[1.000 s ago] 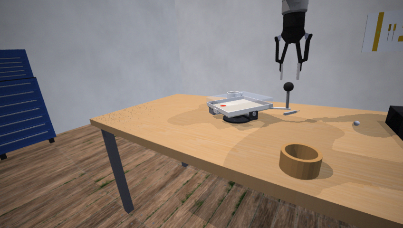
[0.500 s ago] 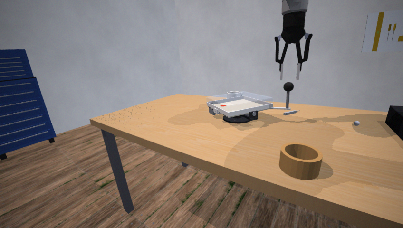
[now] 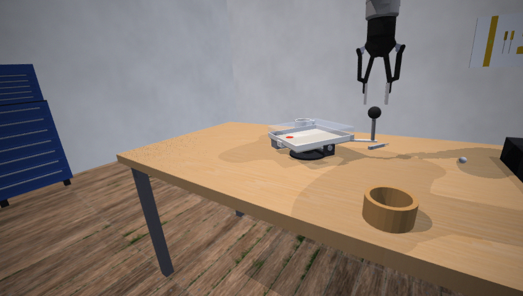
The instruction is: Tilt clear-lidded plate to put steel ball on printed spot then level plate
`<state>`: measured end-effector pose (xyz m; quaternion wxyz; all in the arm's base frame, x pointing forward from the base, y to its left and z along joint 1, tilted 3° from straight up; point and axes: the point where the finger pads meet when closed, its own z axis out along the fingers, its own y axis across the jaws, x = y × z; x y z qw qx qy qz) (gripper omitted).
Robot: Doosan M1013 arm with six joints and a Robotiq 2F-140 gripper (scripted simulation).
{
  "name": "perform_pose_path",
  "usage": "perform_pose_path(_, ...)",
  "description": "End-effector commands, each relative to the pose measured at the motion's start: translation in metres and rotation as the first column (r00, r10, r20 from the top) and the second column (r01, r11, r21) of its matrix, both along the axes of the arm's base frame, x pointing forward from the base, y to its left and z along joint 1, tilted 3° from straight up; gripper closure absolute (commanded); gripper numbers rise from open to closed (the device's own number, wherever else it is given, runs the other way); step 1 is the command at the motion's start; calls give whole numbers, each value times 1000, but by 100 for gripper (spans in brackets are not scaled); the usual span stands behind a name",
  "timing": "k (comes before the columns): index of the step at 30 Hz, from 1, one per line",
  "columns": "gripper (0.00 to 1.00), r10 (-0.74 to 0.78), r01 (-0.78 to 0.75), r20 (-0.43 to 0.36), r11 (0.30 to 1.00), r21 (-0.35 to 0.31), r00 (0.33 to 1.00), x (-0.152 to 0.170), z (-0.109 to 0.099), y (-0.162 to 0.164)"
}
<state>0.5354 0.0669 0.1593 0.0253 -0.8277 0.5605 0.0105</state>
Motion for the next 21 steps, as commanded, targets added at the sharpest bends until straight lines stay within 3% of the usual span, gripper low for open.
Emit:
perform_pose_path(1,64,0,0,0,1000,0,1000,0,-1,0)
perform_pose_path(21,64,0,0,0,1000,0,1000,0,-15,1)
